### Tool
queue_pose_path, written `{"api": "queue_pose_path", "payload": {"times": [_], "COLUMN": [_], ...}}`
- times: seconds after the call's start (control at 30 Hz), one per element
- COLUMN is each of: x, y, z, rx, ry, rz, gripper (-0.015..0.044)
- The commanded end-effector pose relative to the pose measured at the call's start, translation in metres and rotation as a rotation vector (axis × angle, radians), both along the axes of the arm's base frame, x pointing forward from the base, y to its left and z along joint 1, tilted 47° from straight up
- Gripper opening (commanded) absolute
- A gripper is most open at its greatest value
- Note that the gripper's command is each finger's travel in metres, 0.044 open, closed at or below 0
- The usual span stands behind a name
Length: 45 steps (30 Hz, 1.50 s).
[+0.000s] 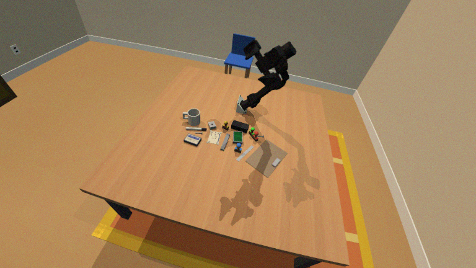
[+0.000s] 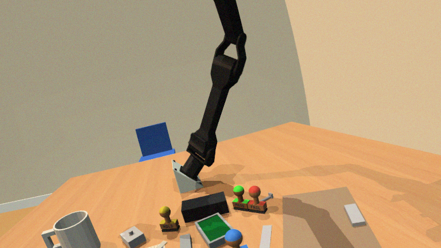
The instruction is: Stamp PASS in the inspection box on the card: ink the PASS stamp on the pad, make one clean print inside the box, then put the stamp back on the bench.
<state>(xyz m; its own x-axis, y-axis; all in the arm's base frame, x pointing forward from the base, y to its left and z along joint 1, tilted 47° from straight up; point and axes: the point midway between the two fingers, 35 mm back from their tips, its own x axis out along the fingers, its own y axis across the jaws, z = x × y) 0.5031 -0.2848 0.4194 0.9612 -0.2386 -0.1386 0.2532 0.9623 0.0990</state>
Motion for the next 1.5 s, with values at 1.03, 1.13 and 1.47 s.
{"api": "queue_pose_path", "payload": {"times": [1.03, 1.13, 1.47], "x": [-0.247, -0.269, -0.269], "y": [0.318, 0.329, 0.333], "z": [-0.284, -0.285, -0.289], "rx": [0.346, 0.382, 0.382], "ry": [1.136, 1.165, 1.166], "rz": [1.202, 1.261, 1.26], "gripper": [0.021, 0.021, 0.021]}}
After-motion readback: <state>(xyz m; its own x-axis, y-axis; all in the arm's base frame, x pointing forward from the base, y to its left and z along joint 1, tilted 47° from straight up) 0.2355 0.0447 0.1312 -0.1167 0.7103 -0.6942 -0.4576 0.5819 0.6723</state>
